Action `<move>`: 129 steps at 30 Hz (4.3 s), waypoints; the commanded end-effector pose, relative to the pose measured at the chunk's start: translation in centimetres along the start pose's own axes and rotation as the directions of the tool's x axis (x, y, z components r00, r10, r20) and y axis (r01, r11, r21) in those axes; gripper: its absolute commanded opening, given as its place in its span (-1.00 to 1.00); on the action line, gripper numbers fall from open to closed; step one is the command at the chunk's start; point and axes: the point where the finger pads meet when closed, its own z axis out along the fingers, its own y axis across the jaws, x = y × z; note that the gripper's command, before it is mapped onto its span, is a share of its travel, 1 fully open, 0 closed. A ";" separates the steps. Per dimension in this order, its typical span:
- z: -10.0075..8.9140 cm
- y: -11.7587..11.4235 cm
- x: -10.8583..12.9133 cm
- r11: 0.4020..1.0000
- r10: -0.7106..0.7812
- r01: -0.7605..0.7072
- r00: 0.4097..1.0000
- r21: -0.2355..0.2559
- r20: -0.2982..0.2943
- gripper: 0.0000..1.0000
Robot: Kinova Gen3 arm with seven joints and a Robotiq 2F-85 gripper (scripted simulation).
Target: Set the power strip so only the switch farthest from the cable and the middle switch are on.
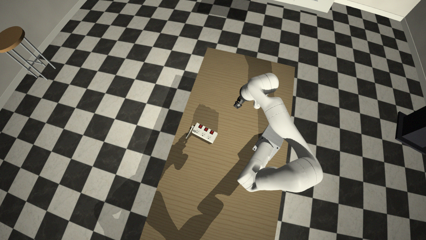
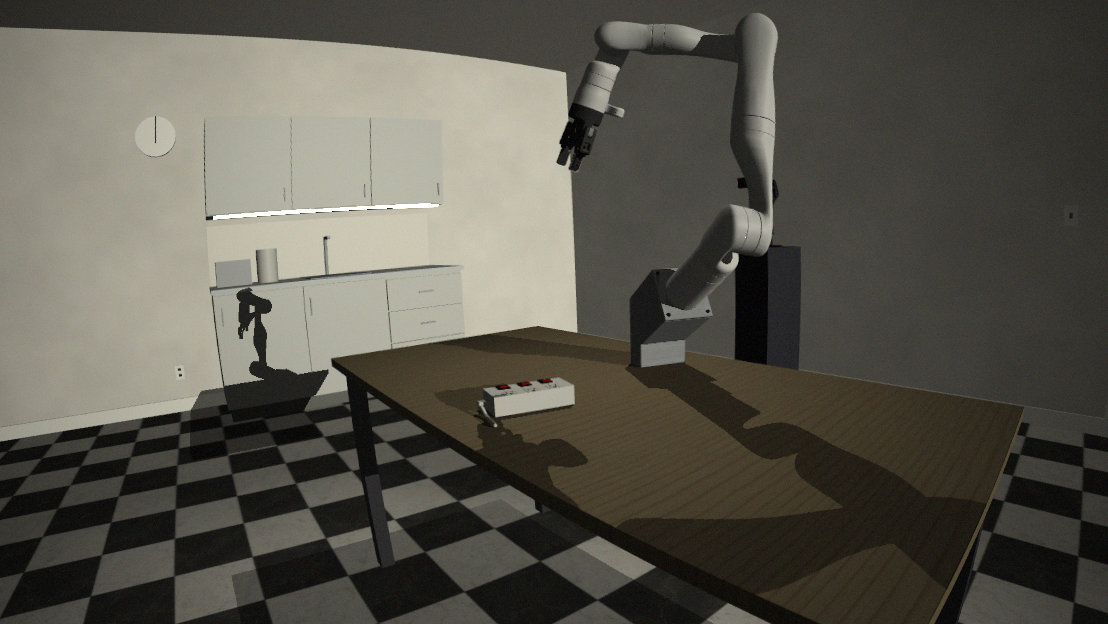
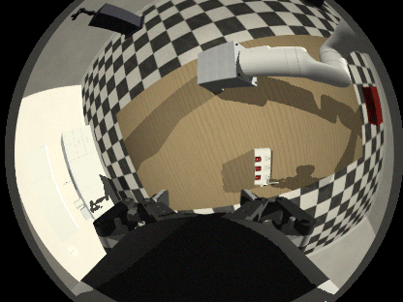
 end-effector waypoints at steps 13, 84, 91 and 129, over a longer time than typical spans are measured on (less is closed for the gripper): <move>1.7 0.7 -1.4 1.000 0.017 -0.017 1.000 -0.023 -0.010 1.00; 11.3 5.3 -7.2 0.974 0.183 -0.192 0.980 -0.124 -0.079 1.00; 12.6 6.0 -7.8 0.967 0.206 -0.218 0.974 -0.134 -0.092 1.00; 17.6 8.8 -9.4 0.935 0.296 -0.318 0.943 -0.157 -0.151 1.00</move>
